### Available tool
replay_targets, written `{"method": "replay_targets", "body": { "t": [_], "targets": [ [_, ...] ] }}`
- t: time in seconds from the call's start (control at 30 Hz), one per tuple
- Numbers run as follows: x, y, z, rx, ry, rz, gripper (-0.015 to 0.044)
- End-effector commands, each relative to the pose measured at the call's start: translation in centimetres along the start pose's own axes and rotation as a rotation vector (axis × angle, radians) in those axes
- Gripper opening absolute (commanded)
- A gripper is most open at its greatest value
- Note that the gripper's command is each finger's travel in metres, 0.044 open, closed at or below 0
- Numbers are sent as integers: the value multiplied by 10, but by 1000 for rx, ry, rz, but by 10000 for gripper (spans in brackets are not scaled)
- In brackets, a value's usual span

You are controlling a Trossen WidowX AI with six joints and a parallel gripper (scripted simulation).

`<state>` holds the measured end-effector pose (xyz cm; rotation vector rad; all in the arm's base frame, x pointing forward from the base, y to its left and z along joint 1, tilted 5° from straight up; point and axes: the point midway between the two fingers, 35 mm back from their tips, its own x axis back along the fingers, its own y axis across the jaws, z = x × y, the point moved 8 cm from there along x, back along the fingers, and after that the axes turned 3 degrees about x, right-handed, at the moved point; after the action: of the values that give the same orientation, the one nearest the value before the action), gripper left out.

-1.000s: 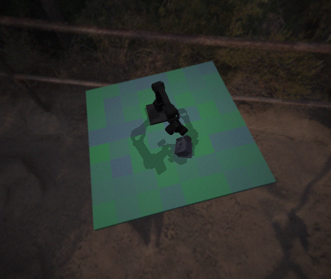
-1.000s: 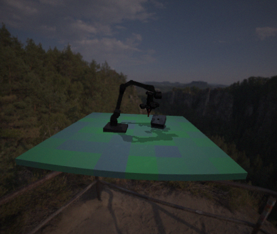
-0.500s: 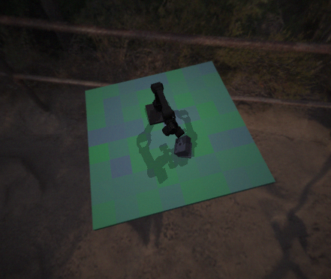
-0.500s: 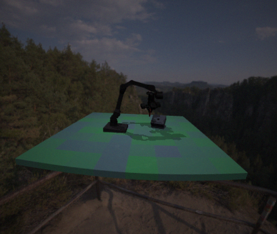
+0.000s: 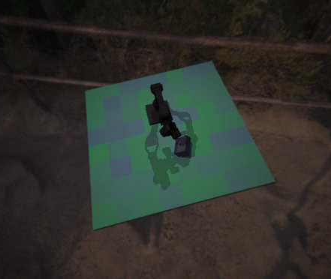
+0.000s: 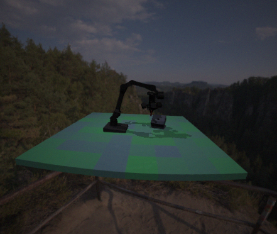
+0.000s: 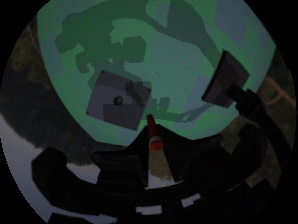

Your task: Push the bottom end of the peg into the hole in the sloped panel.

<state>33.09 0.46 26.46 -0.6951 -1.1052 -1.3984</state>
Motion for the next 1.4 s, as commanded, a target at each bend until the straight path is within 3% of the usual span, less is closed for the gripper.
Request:
{"method": "replay_targets", "body": {
  "t": [0.0, 1.37],
  "targets": [
    [1, 2, -5, -34, 17, -6, 0],
    [36, 5, -57, -332, 155, -139, 0]
  ]
}}
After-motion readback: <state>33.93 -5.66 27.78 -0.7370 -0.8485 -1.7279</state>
